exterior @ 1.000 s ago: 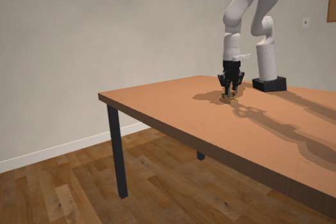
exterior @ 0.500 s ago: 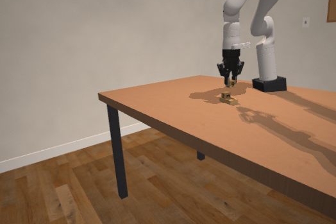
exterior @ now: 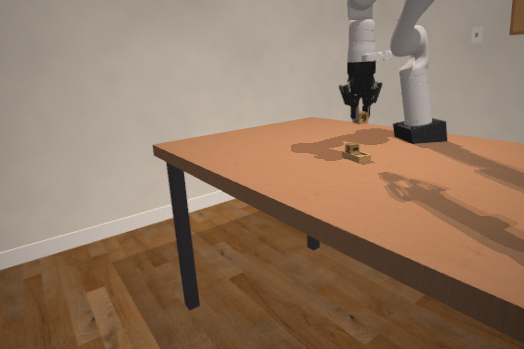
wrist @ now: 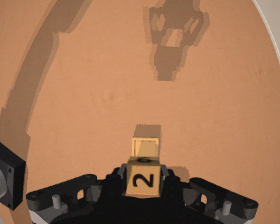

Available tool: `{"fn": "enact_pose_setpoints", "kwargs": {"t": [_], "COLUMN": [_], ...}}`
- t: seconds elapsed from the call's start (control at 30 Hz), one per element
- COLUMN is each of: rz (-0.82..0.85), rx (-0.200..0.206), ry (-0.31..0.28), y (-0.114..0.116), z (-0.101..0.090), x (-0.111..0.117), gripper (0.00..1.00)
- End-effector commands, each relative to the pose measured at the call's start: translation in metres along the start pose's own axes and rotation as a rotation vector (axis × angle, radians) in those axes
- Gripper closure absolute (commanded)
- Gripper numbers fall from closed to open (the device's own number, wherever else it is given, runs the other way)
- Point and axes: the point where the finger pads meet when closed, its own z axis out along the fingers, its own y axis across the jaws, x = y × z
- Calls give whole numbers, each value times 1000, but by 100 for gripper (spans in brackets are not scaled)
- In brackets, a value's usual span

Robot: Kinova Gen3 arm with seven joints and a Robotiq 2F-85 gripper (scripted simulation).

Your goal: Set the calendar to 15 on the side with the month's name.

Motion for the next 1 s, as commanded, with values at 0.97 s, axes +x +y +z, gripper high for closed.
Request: {"fn": "enact_pose_setpoints", "kwargs": {"t": [0.97], "rz": [157], "rx": [3], "ry": [9], "y": [7], "z": [6], "x": [-127], "gripper": [72]}}
